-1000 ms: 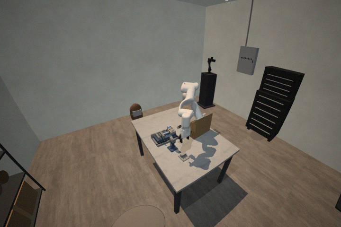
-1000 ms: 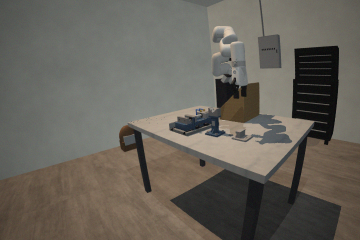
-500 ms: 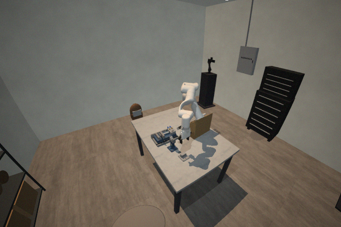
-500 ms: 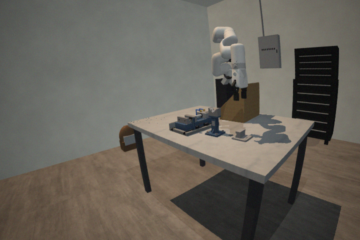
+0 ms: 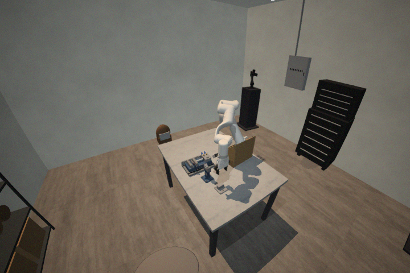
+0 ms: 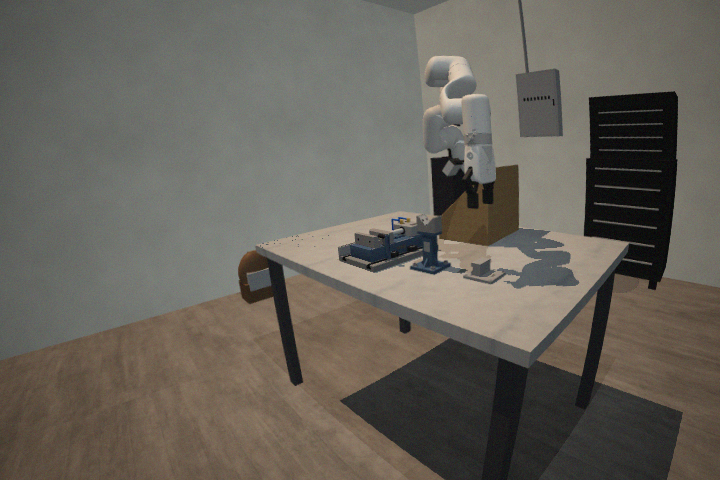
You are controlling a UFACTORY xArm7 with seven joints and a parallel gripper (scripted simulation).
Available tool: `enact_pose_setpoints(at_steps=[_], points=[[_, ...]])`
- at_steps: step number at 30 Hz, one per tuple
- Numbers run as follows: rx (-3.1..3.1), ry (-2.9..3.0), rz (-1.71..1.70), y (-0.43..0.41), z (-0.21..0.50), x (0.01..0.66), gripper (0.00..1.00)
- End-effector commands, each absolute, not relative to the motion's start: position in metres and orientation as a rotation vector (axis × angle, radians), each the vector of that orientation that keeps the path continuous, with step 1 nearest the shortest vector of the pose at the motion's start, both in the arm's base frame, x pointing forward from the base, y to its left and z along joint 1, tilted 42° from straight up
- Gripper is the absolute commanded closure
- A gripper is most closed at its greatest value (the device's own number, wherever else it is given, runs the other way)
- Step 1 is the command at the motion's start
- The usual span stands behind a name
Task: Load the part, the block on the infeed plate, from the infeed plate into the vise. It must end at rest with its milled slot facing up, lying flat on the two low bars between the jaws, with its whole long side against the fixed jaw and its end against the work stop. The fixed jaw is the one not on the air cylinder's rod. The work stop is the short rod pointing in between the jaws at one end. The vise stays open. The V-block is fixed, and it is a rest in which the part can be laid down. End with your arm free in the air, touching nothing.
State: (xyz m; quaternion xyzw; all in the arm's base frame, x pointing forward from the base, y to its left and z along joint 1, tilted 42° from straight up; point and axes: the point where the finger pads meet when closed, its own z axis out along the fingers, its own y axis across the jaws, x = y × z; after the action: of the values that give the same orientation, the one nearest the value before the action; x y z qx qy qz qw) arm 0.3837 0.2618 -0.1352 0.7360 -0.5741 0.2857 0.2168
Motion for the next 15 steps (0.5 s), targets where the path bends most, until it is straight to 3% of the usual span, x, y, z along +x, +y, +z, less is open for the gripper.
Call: enact_pose_setpoints(at_steps=[1,15], points=[[2.043,-1.592,0.792,0.26,-0.139,0.385,0.11],[2.043,-1.592,0.792,0.243,-0.159,0.39,0.11]])
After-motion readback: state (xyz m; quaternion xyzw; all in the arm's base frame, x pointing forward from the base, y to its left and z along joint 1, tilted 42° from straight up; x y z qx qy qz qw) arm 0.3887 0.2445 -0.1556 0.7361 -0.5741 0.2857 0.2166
